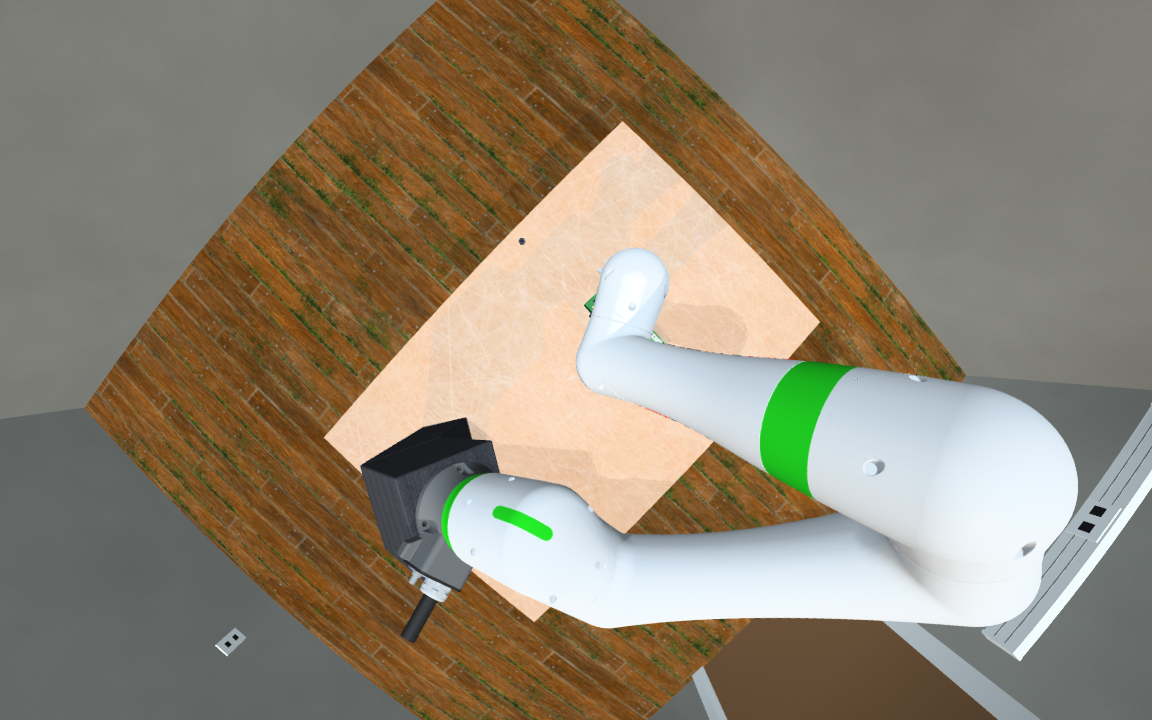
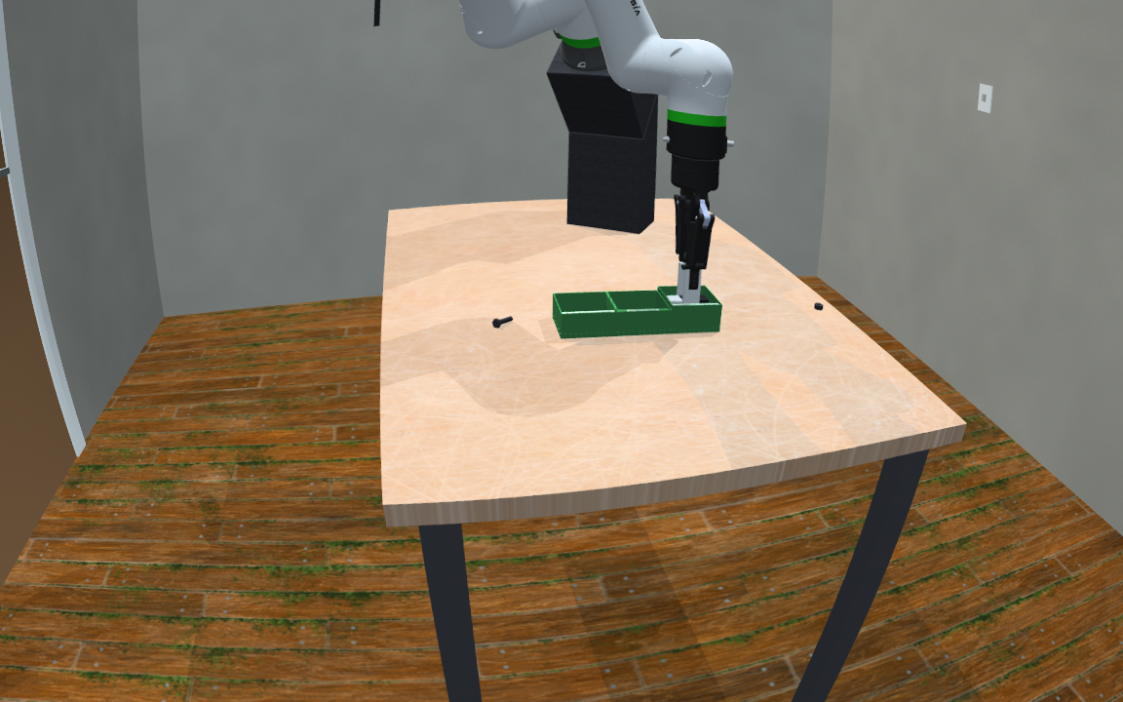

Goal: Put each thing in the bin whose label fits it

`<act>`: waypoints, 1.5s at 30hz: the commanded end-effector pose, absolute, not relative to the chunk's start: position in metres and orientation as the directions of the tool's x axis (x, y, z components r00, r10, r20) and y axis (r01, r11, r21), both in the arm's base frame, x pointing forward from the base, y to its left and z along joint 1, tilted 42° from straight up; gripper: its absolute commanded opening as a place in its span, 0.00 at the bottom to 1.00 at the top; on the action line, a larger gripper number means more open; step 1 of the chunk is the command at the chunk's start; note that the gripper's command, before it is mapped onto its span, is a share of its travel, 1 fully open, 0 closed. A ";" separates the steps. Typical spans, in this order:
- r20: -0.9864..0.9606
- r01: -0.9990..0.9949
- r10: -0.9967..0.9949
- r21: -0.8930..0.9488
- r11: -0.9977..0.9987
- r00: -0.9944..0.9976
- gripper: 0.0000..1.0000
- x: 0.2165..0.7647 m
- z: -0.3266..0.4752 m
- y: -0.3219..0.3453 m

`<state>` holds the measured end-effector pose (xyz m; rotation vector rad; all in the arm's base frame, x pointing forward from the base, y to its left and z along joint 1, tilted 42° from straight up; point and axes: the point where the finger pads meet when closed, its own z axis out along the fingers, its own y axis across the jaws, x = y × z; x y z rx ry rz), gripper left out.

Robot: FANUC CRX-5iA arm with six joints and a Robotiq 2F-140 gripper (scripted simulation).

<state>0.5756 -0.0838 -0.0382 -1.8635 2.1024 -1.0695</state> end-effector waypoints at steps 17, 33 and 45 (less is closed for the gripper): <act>0.344 -0.815 -0.911 -0.579 -0.017 -0.226 0.26 0.576 -0.038 -0.084; 0.344 -0.815 -0.911 -0.579 -0.017 -0.226 0.26 0.571 -0.032 -0.080; 0.344 -0.815 -0.911 -0.579 -0.017 -0.226 0.26 0.564 -0.022 -0.075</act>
